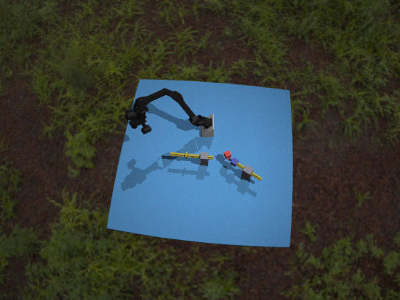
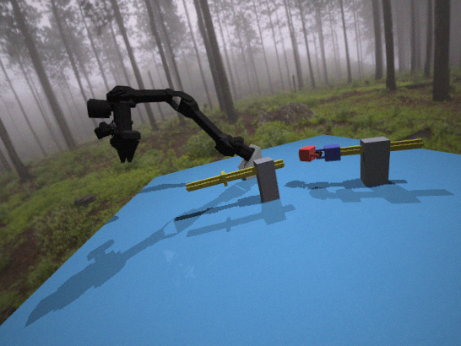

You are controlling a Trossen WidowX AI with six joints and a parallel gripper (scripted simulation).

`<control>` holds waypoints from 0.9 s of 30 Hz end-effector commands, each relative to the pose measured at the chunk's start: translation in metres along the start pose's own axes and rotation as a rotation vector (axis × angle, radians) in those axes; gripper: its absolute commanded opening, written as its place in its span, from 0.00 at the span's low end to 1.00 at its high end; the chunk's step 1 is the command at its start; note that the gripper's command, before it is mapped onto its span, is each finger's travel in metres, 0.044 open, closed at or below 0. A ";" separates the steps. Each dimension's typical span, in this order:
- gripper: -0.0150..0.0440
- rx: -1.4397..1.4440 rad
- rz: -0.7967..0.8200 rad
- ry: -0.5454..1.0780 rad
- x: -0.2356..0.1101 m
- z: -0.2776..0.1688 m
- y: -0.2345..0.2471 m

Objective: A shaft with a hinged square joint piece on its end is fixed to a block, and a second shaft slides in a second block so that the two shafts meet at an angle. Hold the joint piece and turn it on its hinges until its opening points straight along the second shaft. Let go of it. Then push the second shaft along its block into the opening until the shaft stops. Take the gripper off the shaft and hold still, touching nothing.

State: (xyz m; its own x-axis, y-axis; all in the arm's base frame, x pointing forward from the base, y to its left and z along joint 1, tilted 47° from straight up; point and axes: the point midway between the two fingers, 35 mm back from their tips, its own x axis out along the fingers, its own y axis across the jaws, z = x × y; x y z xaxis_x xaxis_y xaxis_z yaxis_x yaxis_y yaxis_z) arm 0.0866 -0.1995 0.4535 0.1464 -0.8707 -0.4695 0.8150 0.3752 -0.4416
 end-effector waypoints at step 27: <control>1.00 -0.308 0.407 0.178 0.032 0.001 0.162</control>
State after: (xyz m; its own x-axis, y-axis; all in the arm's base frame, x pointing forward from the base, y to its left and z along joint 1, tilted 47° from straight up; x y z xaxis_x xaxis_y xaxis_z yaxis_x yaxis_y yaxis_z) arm 0.1812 -0.1823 0.4019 0.2966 -0.6571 -0.6930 0.5505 0.7106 -0.4382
